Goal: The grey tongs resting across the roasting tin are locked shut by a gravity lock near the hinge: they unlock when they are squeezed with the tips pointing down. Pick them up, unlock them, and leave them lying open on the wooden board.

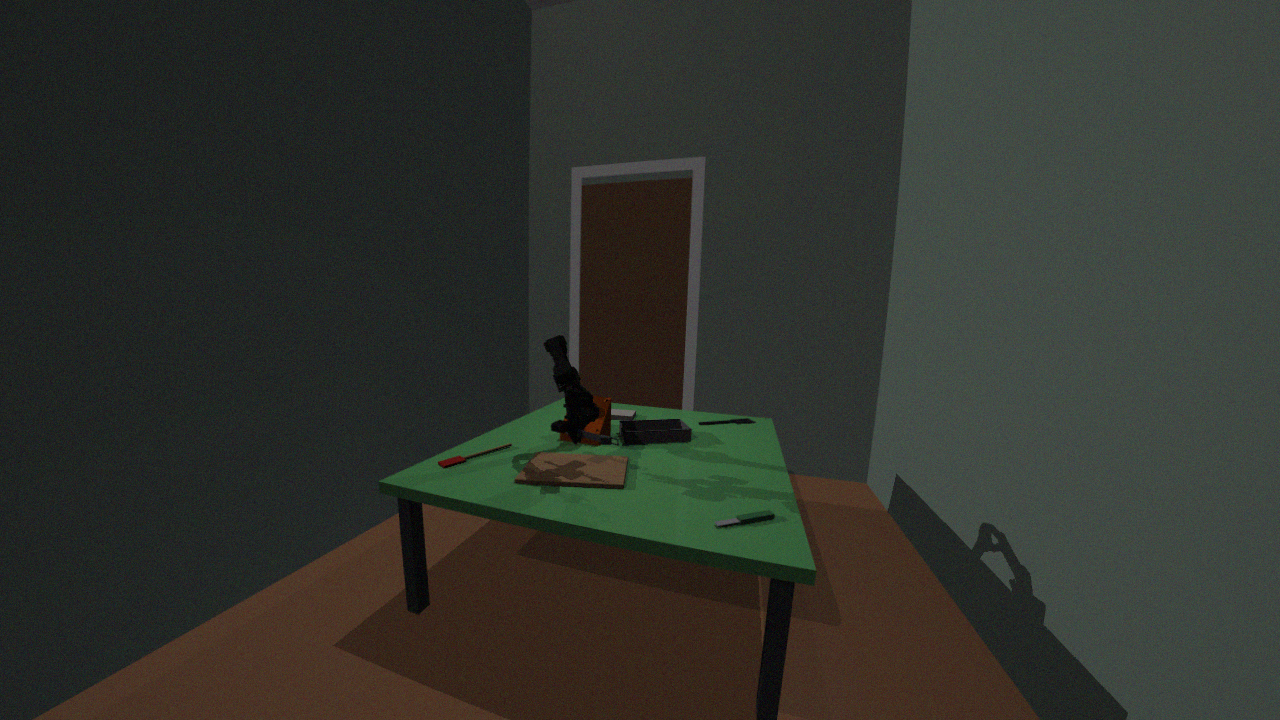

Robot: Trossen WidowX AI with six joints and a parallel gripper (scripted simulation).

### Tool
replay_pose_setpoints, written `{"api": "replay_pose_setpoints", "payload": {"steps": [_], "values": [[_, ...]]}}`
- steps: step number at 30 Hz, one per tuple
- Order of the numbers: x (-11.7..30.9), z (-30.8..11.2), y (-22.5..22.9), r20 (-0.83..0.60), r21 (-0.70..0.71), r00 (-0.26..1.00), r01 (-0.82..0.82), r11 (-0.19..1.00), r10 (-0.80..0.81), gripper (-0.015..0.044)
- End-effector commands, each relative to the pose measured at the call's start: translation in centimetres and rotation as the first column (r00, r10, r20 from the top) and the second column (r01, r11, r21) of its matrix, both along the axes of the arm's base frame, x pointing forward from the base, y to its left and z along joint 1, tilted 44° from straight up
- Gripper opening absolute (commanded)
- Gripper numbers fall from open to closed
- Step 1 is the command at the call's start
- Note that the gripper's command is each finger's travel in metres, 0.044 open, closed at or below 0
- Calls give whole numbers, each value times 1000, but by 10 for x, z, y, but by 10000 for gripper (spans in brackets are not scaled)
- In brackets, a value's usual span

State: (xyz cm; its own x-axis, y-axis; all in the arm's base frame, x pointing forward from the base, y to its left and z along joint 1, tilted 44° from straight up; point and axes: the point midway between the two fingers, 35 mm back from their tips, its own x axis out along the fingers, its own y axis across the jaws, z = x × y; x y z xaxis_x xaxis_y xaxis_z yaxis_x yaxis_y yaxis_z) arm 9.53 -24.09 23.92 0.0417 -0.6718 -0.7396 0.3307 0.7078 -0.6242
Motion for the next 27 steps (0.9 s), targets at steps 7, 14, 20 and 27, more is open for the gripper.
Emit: {"api": "replay_pose_setpoints", "payload": {"steps": [7,14,20,27], "values": [[2,12,0,-60,-49,997,41,998,-44,-150],[3,12,-1,-60,-49,997,41,998,-44,-150],[3,6,-7,-60,-49,997,41,998,-44,-150],[4,-1,-15,-60,-49,997,41,998,-44,-150]]}}
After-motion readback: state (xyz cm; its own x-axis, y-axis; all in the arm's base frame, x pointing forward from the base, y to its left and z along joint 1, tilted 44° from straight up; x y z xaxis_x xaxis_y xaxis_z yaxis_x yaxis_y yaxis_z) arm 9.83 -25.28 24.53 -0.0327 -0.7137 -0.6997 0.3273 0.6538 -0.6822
